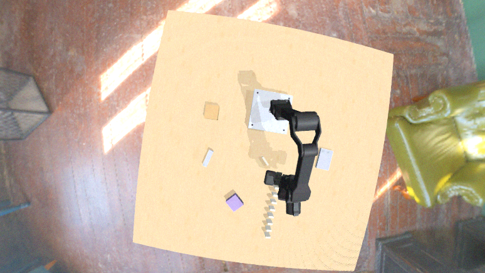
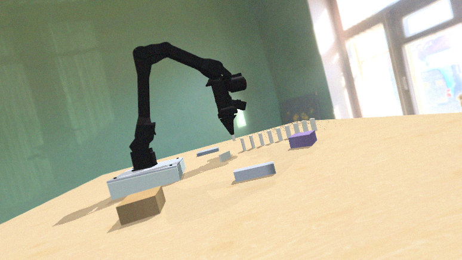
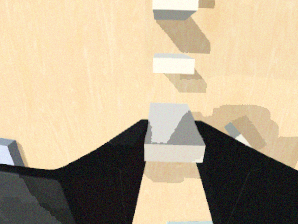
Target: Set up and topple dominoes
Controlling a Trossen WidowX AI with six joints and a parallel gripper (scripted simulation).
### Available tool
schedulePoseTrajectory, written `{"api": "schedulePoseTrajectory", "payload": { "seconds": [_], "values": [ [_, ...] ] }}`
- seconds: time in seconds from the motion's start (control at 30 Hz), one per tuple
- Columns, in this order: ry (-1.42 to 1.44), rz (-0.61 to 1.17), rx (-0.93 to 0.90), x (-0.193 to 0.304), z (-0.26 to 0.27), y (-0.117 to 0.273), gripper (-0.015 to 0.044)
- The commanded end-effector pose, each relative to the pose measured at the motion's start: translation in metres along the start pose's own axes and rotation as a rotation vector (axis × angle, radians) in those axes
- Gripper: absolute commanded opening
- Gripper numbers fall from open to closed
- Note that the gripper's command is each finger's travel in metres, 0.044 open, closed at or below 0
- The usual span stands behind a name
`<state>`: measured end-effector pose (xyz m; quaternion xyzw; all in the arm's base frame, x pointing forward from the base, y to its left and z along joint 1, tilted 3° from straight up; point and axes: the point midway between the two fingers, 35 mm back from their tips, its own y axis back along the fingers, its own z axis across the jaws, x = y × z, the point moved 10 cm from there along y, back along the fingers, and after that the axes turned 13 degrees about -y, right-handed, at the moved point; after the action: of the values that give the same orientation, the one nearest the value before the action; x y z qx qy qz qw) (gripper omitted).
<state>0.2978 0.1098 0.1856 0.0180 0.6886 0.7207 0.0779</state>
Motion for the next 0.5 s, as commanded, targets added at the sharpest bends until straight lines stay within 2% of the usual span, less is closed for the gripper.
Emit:
{"api": "schedulePoseTrajectory", "payload": {
  "seconds": [0.0, 0.17, 0.47],
  "values": [
    [0.003, 0.009, 0.001, 0.003, -0.001, -0.022, 0.0107],
    [0.002, 0.010, 0.001, 0.007, -0.003, -0.042, 0.0107],
    [0.001, 0.010, 0.001, 0.007, -0.003, -0.043, 0.0107]
  ]
}}
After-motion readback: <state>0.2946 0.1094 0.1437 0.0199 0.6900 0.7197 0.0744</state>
